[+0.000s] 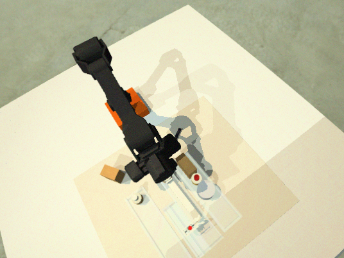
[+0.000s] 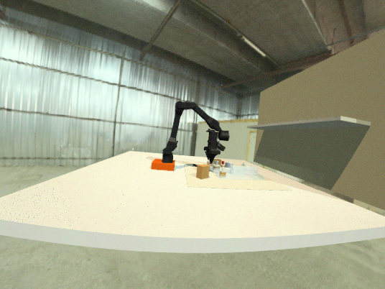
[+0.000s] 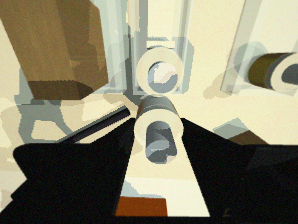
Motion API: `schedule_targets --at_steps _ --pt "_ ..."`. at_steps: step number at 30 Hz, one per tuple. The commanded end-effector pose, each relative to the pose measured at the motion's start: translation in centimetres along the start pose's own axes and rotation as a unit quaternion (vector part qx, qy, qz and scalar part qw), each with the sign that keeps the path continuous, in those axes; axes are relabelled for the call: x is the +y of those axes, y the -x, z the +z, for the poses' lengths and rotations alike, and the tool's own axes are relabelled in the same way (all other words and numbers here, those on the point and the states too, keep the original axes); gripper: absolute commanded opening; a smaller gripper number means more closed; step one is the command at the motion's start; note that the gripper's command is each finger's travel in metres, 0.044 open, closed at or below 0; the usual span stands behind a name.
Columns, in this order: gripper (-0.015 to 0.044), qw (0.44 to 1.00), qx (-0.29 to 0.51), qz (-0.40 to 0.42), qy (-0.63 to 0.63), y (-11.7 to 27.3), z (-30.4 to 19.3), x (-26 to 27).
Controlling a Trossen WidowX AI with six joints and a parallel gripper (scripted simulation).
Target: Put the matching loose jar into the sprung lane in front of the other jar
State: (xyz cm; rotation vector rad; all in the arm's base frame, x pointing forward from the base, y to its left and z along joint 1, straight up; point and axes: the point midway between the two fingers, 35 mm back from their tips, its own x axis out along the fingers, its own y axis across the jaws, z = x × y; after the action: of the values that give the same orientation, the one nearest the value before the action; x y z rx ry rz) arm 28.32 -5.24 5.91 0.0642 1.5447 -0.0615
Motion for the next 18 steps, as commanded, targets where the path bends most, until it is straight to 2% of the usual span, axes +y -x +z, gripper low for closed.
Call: schedule_targets --at_steps 1,18 --pt "0.0 1.0 -0.002 -0.002 -0.003 0.05 0.39 -0.08" --pt "0.0 1.0 -0.002 -0.002 -0.003 0.05 1.15 -0.1"
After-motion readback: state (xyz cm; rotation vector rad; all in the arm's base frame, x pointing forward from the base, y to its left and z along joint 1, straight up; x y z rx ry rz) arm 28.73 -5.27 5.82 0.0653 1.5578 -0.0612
